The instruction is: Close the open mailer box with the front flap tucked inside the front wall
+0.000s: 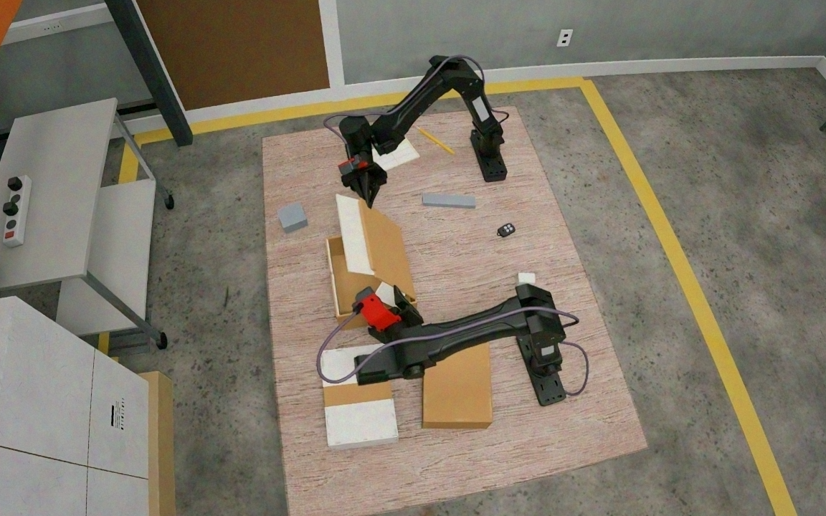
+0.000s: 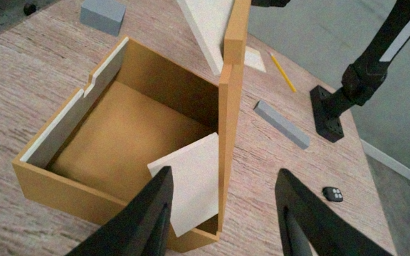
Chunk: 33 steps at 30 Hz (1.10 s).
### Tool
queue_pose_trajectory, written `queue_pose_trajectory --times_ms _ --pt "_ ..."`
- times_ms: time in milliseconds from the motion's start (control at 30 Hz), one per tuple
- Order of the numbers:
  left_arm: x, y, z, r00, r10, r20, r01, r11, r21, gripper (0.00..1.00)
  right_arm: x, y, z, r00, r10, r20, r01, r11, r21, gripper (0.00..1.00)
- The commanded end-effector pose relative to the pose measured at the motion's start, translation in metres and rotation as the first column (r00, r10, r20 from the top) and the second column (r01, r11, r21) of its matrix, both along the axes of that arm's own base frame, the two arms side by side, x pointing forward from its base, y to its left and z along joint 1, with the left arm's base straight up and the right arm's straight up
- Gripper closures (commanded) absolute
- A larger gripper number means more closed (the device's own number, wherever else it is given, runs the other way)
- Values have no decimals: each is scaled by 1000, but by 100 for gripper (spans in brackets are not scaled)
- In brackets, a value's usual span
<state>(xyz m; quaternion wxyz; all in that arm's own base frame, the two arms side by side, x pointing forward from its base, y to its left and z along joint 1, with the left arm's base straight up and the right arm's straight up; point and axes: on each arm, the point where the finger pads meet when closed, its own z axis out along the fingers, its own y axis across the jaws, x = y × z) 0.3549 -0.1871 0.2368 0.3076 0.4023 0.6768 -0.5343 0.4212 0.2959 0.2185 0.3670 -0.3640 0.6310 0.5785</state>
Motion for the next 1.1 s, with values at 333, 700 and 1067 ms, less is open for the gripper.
queue_pose_trajectory --times_ms 333,700,1067 --pt "4 9 13 999 -18 30 19 999 -34 51 9 3 9 998 -22 52 22 1000 4 99" --pt "6 19 13 1000 -12 28 13 999 -35 51 9 3 9 998 -22 52 22 1000 4 99" --pt "4 18 12 999 -22 26 23 999 -35 51 9 3 9 998 -22 52 22 1000 4 99"
